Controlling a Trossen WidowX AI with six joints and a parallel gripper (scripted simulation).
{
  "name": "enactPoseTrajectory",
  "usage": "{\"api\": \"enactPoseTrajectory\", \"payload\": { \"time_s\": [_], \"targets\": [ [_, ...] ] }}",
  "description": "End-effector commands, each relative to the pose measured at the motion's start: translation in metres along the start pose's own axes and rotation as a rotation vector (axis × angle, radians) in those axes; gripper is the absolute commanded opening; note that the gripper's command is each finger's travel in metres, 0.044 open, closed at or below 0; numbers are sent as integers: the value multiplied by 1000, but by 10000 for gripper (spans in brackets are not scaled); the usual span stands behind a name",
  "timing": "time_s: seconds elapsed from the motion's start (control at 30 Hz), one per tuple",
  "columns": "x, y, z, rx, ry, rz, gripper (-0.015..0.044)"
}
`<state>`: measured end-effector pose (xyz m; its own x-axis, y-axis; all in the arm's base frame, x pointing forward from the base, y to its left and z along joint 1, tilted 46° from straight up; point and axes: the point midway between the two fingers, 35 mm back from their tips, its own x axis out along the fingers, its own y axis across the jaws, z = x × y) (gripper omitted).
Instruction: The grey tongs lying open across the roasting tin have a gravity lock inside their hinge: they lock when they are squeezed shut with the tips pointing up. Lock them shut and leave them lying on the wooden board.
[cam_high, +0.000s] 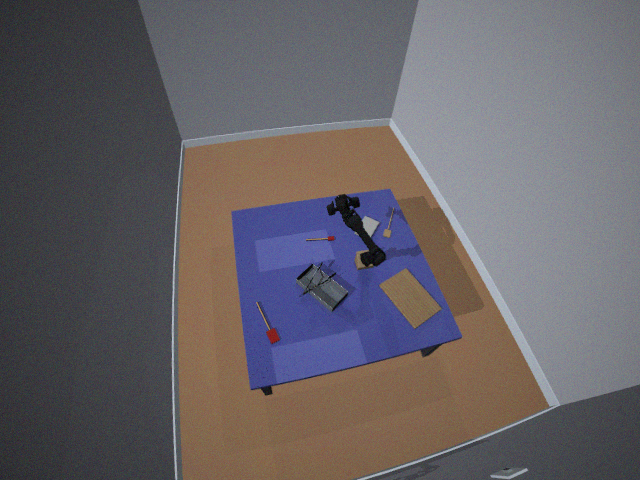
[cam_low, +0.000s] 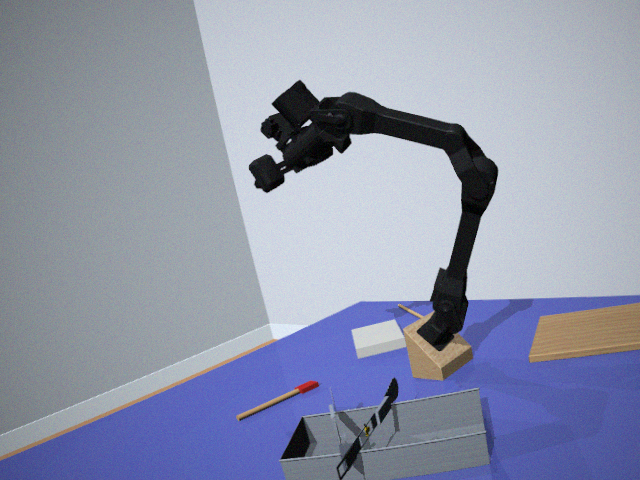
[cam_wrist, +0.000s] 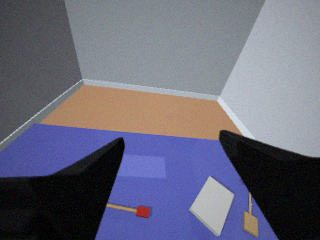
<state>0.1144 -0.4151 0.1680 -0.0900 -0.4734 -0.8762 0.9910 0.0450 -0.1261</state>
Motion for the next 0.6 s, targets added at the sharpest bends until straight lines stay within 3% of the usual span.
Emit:
{"api": "enactPoseTrajectory", "payload": {
  "time_s": [0.0, 0.3, 0.57],
  "targets": [
    [-8, 69, -33, 151, 142, 160, 440],
    [-43, 171, -115, 425, 521, 272, 440],
    [-92, 231, -200, 638, 892, 153, 440]
  ]
}}
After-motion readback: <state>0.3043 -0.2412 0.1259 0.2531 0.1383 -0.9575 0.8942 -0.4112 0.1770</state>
